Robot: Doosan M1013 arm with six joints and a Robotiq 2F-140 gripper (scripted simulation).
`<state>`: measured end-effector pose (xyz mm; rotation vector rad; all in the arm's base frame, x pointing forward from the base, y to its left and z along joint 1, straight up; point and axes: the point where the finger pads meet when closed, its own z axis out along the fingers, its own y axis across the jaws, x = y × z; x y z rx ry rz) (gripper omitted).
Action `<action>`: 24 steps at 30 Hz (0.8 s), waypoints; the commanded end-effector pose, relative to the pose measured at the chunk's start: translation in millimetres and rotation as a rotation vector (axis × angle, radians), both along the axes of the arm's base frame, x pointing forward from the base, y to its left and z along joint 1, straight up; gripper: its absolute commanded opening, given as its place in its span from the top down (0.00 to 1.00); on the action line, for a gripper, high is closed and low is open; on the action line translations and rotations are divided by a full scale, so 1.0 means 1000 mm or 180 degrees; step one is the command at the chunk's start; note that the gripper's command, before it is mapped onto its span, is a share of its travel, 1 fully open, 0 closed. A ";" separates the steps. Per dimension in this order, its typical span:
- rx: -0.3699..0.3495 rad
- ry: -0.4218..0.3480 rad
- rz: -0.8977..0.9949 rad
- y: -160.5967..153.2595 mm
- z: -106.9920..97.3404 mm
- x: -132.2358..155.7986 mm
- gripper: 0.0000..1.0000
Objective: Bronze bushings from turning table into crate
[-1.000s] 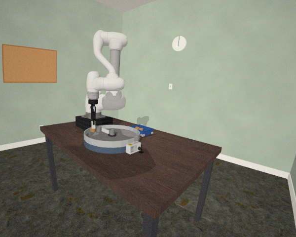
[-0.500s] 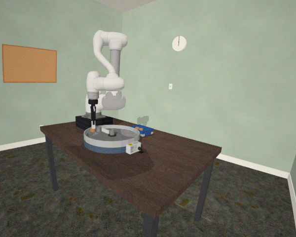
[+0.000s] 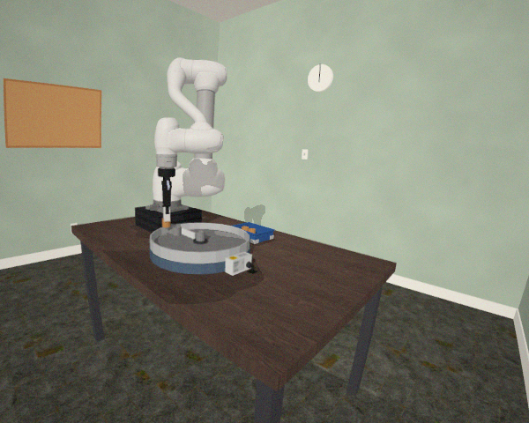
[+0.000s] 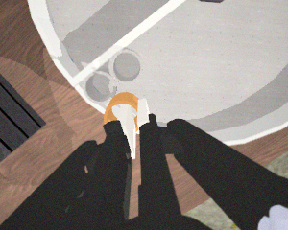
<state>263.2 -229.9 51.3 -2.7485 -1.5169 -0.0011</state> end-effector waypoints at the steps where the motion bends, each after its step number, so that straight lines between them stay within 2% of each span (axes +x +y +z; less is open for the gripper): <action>1: 0.0001 0.0000 0.0000 0.000 0.008 0.000 1.00; 9: 0.0001 0.0000 0.0000 0.000 0.035 0.000 1.00; 24: 0.0001 0.0000 0.0000 0.000 0.037 0.000 1.00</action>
